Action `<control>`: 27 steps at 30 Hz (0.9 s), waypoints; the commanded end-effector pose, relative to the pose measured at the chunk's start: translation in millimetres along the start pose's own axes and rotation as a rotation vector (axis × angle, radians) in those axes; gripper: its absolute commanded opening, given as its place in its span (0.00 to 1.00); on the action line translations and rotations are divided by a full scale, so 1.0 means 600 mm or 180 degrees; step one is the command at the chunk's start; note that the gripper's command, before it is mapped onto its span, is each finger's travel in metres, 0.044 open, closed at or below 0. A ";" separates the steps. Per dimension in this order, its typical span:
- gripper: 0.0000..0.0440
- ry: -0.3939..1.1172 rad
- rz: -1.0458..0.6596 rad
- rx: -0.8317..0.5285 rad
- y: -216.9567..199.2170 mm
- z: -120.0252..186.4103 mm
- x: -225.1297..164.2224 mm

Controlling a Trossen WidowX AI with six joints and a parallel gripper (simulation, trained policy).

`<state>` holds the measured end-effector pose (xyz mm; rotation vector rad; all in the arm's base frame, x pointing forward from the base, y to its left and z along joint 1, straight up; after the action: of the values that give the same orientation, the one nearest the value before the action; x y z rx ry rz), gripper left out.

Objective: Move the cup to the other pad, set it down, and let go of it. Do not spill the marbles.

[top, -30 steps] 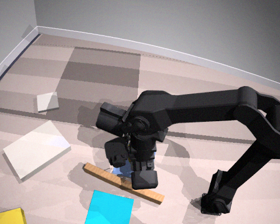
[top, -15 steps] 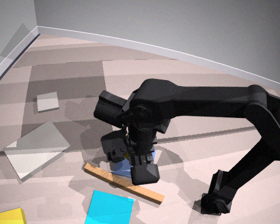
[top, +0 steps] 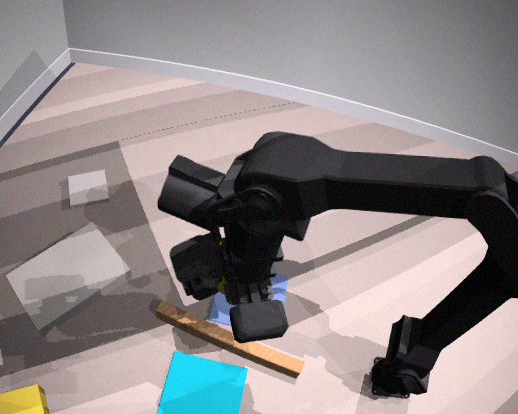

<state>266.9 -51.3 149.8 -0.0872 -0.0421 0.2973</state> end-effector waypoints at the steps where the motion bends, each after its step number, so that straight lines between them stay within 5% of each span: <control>1: 0.02 -0.0066 0.0041 -0.0006 0.009 0.009 0.012; 27: 0.00 -0.0357 0.0410 -0.0025 0.112 0.008 0.073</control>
<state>289.5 17.4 154.2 -0.0882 -0.1503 0.4205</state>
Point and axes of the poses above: the point midway between the two fingers, 35 mm back from their tips, its own z axis back along the fingers, its own y axis across the jaws, x = y × z, the point moved 3 cm from there along z, back along the fingers, and after that the axes turned 6 degrees about -z, right-handed, at the moved point
